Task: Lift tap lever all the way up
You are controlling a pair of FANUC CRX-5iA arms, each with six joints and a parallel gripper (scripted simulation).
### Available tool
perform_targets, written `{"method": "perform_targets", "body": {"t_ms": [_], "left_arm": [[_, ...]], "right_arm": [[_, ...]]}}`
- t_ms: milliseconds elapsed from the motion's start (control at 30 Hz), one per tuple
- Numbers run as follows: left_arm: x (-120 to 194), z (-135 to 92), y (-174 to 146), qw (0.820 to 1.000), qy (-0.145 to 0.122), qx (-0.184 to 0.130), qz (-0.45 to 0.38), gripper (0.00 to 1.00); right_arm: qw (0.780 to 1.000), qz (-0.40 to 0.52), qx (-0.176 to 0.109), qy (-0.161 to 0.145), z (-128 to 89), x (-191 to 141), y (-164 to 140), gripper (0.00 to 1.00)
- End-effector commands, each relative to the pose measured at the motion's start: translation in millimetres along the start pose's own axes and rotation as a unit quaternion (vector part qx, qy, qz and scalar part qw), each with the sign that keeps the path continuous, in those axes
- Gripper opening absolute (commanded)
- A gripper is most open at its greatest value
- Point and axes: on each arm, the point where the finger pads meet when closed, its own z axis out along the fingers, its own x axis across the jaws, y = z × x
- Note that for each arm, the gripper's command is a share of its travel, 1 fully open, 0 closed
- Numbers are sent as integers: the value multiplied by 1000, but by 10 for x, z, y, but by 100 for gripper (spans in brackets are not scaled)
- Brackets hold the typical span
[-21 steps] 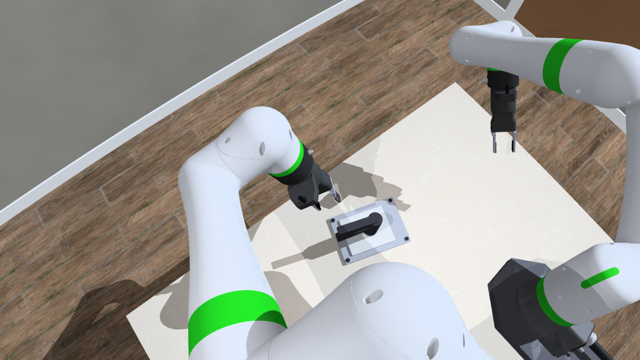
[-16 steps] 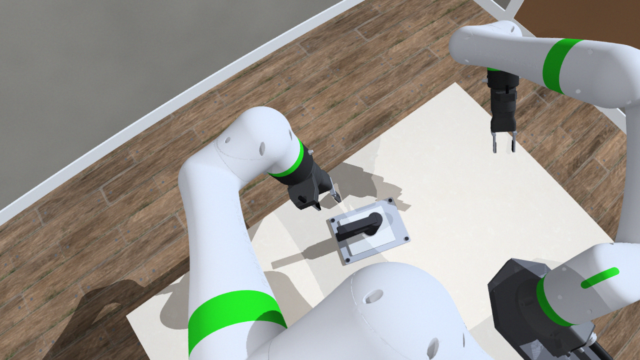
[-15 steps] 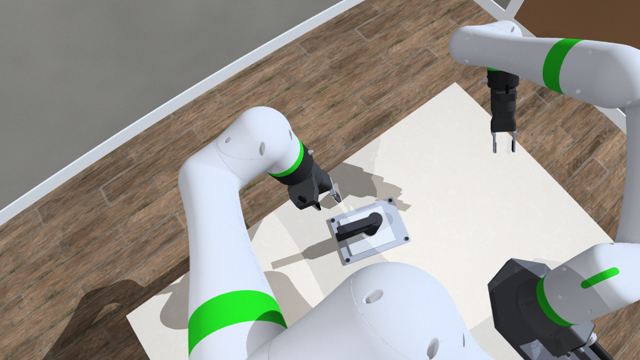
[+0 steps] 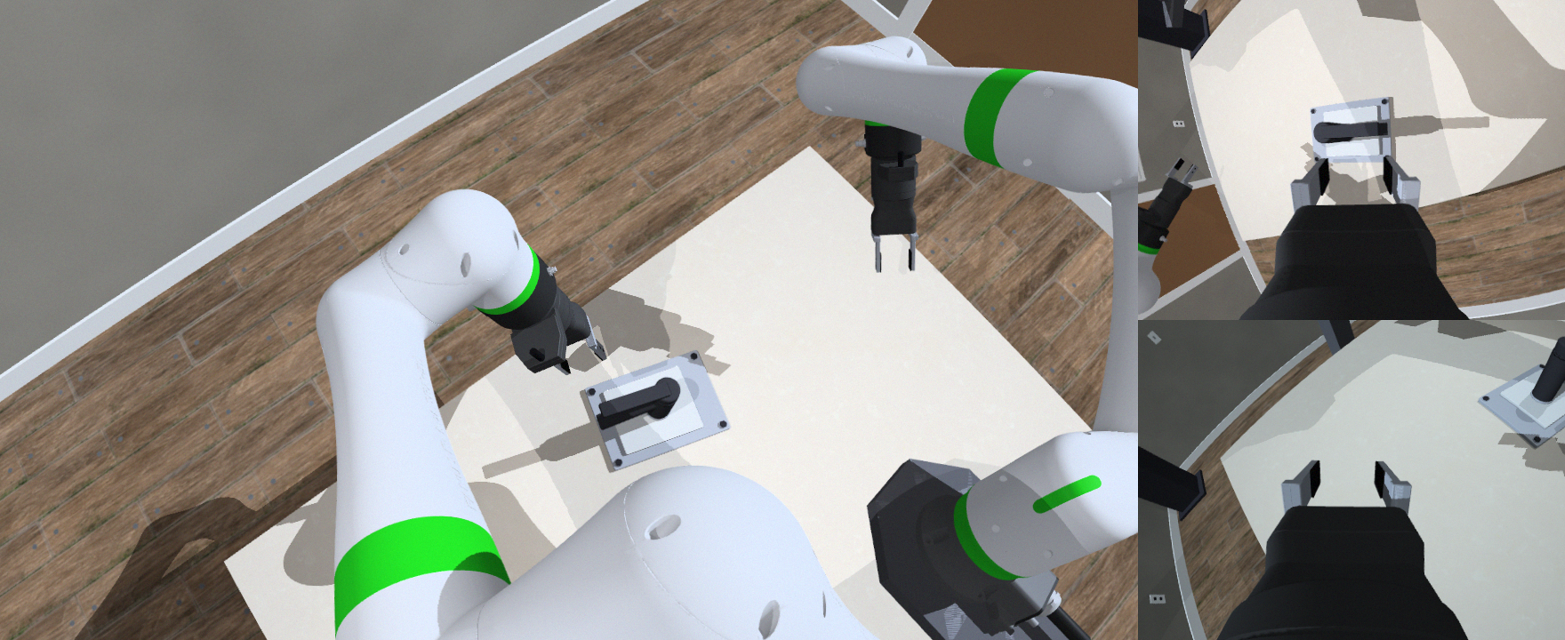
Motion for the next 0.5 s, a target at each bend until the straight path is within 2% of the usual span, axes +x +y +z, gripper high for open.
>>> {"method": "perform_targets", "body": {"t_ms": [0,67,167,333,400,433,467], "left_arm": [[23,-24,4,1000,0,-2,-2,100],[74,-47,-1,1000,-1,-3,-7,100],[215,-108,-17,1000,-2,-6,-21,100],[657,-298,-96,998,-5,-15,-63,100],[657,-298,-96,998,-5,-15,-63,100],[779,-350,-126,997,-6,-17,-74,100],[911,-406,-162,996,-6,-20,-87,100]], "right_arm": [[1000,-23,-15,-5,-29,143,-22,100],[997,-63,-37,-13,-54,387,-68,100],[982,-162,-90,-35,-96,967,-221,100],[951,-268,-142,-61,-112,1571,-450,100],[951,-268,-142,-61,-112,1571,-450,100],[931,-317,-166,-74,-108,1894,-598,100],[916,-348,-179,-82,-100,2025,-673,100]]}}
